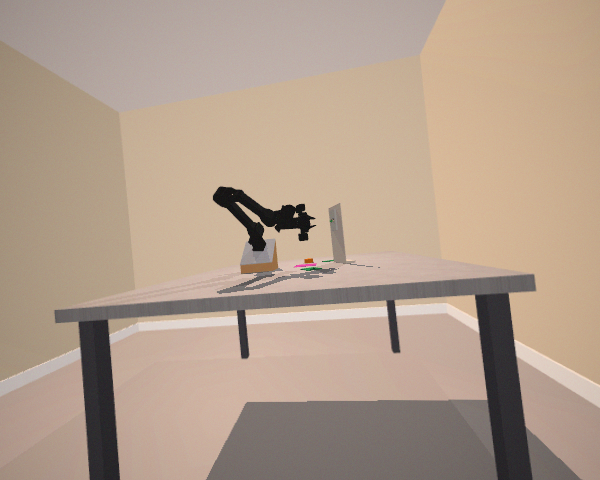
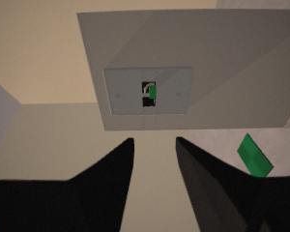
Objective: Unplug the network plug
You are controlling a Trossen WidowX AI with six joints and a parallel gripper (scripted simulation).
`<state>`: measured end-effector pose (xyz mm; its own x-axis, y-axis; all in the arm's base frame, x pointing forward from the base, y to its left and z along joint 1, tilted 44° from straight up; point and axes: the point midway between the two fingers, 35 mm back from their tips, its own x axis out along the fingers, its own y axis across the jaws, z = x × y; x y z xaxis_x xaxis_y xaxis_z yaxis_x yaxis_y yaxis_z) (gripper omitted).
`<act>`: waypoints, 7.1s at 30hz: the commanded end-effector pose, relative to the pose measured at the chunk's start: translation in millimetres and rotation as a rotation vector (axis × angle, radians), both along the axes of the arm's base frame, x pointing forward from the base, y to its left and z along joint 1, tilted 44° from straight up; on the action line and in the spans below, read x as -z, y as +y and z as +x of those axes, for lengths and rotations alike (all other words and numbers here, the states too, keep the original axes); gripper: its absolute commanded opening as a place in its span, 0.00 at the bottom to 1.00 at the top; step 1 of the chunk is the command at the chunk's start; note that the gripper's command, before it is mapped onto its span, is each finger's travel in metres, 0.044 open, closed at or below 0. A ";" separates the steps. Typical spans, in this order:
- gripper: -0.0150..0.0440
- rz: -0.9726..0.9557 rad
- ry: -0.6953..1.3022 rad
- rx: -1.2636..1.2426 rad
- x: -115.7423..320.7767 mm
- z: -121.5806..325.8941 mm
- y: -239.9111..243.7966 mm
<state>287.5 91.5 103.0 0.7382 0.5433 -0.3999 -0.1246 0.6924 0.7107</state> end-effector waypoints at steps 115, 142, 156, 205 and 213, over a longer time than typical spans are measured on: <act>0.25 0.007 -0.007 0.005 20.2 72.7 35.1; 0.25 0.006 -0.006 0.005 16.0 61.7 28.6; 0.25 0.006 -0.006 0.005 13.6 56.4 25.0; 0.25 0.005 -0.005 0.005 6.0 39.0 13.8; 0.25 0.005 -0.005 0.005 4.9 36.2 12.0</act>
